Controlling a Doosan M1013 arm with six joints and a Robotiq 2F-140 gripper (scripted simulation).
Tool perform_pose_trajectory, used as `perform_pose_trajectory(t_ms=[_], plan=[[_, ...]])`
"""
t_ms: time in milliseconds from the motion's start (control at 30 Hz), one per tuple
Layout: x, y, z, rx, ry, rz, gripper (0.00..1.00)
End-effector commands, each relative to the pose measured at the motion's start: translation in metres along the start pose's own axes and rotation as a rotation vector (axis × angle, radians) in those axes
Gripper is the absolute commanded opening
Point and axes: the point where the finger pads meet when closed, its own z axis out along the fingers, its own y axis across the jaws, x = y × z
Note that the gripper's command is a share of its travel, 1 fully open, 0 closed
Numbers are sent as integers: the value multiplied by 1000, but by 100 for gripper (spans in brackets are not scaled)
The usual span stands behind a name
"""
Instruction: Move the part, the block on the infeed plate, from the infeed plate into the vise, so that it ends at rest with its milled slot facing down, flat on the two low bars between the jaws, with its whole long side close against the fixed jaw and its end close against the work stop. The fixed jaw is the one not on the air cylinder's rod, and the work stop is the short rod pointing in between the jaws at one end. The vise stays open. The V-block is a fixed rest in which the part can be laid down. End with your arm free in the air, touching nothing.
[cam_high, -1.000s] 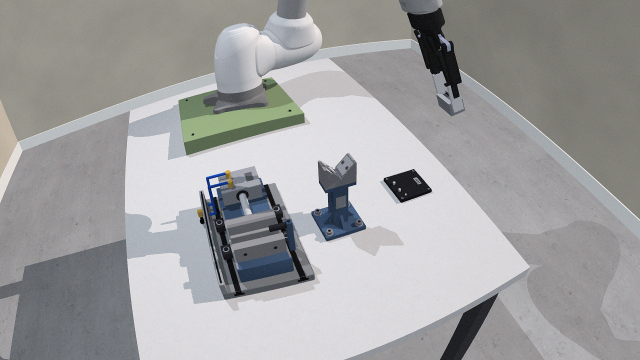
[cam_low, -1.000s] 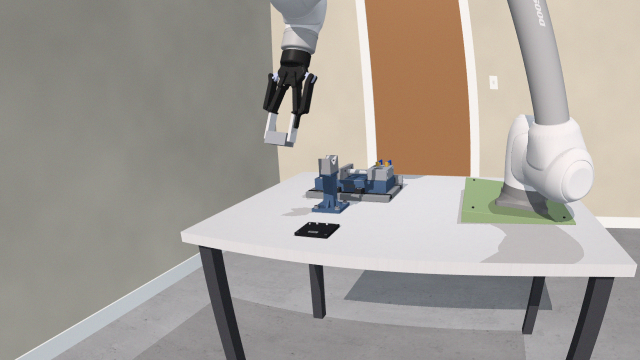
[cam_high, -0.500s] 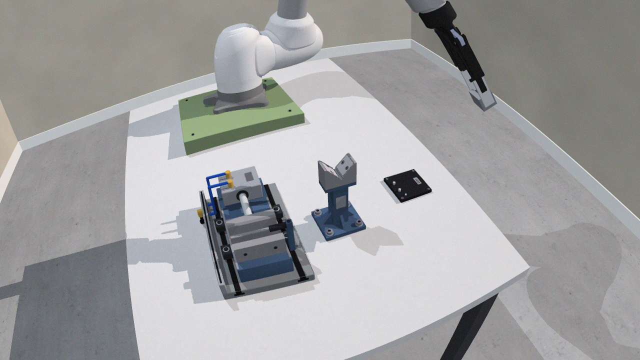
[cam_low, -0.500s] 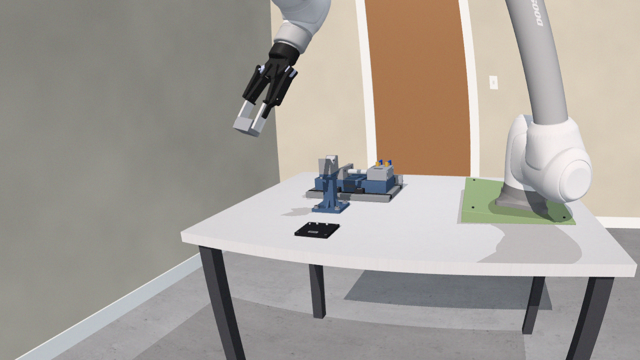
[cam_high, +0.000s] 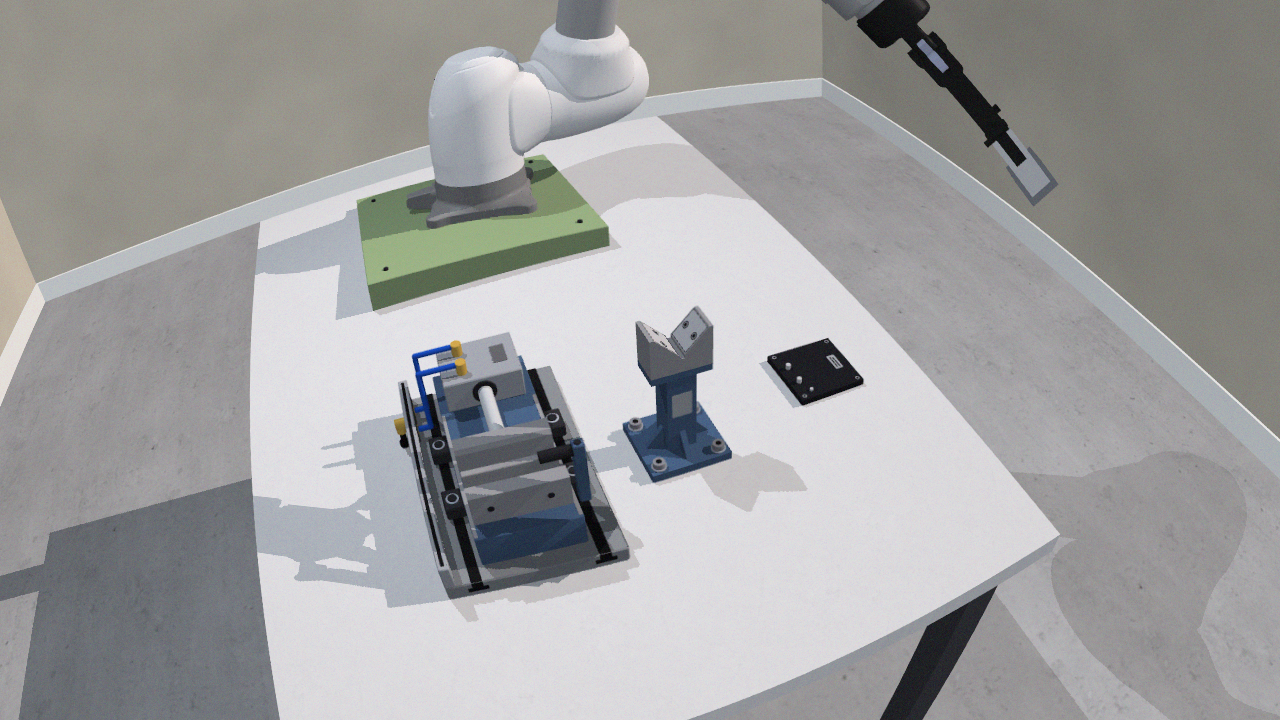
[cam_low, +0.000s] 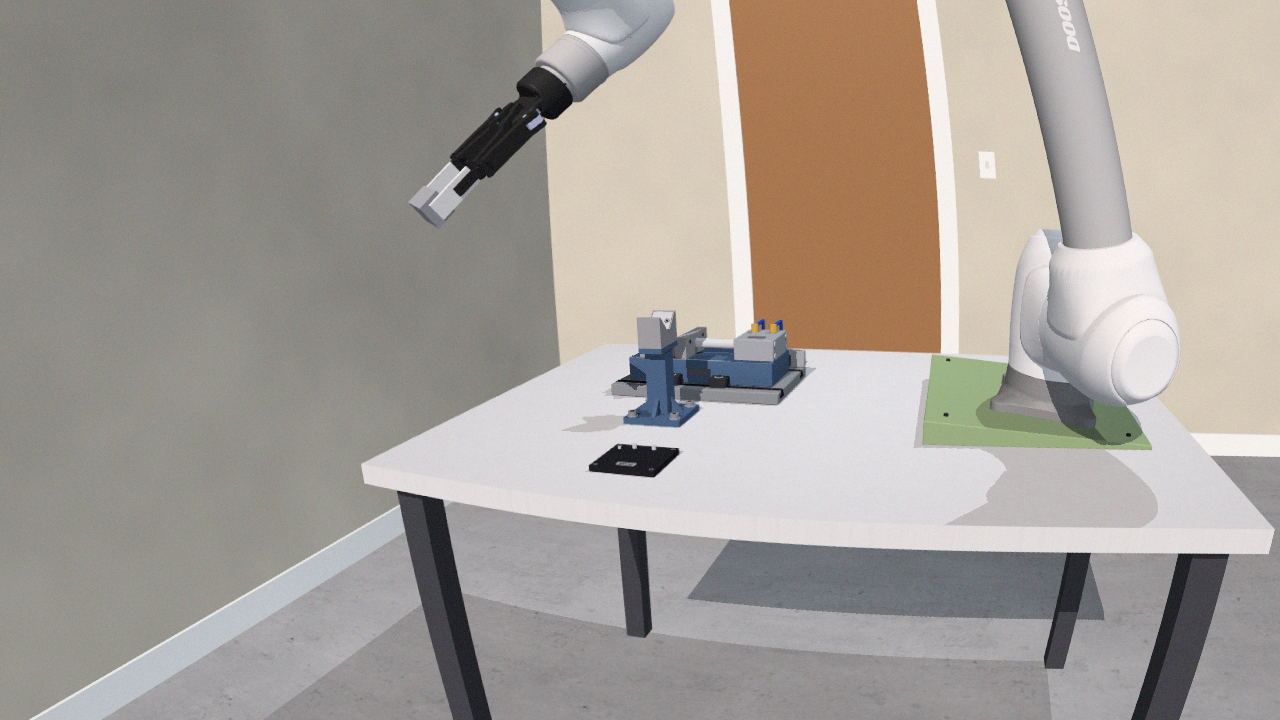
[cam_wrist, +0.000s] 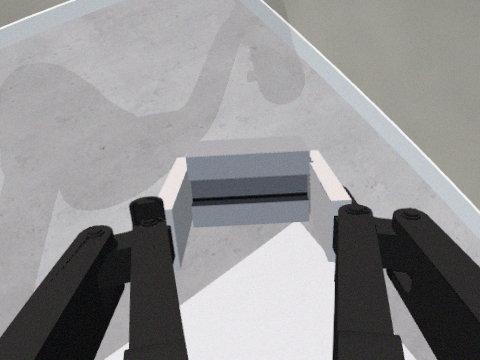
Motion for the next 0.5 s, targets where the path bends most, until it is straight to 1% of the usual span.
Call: perform_pose_trajectory(t_ms=[0, 233, 467], plan=[[14, 17, 0, -46, 58, 51, 0], [37, 74, -13, -181, 169, 214, 0], [41, 137, -36, -329, 259, 399, 0]])
